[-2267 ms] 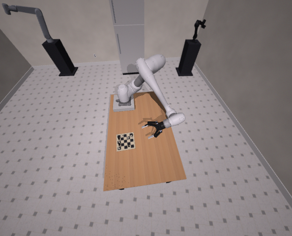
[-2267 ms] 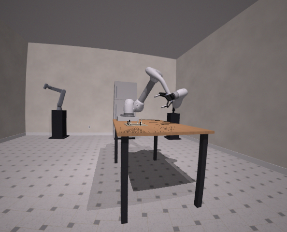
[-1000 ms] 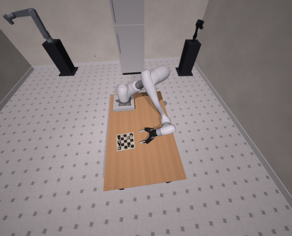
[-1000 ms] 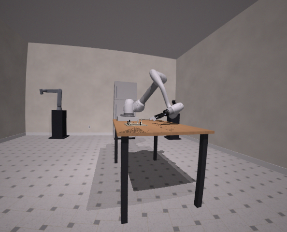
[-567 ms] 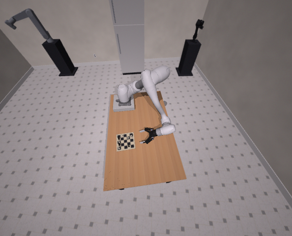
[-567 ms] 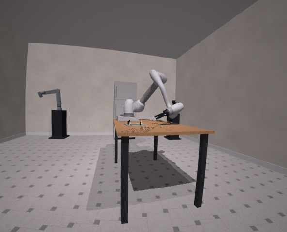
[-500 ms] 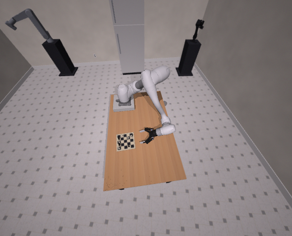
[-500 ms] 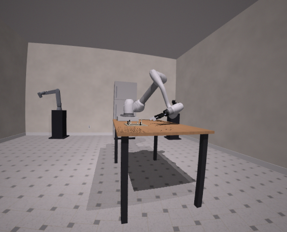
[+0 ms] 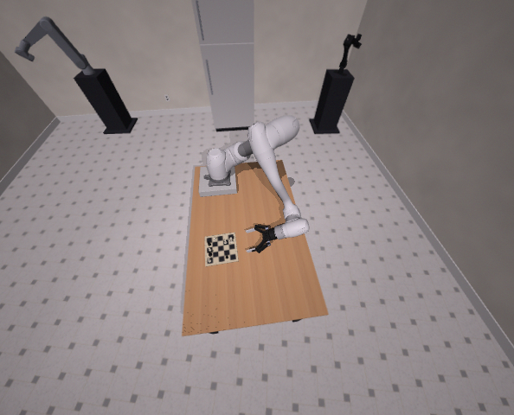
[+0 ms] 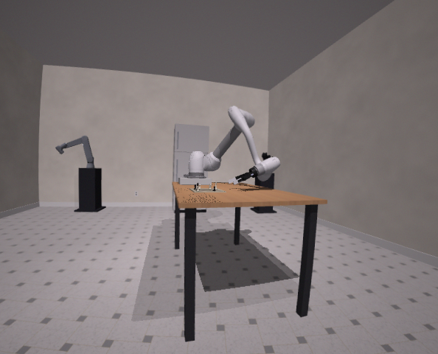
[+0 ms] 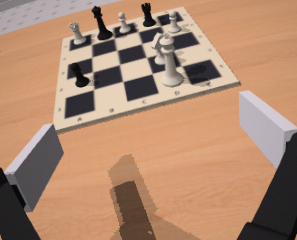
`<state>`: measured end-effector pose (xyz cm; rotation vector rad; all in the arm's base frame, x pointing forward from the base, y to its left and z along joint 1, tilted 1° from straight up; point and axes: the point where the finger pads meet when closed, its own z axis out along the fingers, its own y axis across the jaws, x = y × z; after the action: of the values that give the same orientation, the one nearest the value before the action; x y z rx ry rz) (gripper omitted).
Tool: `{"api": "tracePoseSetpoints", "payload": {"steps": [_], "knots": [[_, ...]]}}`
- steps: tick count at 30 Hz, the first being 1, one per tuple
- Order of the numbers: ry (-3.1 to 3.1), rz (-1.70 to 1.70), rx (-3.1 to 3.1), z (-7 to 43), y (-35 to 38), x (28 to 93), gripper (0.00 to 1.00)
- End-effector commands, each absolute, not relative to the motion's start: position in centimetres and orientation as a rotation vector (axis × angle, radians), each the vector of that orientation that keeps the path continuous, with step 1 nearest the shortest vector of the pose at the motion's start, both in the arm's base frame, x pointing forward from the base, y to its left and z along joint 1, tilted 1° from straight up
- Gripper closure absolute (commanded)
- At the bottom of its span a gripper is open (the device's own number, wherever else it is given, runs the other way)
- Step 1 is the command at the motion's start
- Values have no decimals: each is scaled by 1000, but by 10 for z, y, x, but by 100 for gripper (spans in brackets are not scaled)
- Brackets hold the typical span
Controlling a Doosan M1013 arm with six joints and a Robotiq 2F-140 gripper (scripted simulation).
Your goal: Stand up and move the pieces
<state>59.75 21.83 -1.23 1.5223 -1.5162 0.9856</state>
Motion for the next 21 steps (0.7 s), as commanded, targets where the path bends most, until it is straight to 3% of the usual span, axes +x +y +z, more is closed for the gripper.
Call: {"api": "tracePoseSetpoints", "payload": {"steps": [1,21], "knots": [[-1516,986,1522,-12,218,597,0],[-1516,987,1524,-7,218,598,0]]}}
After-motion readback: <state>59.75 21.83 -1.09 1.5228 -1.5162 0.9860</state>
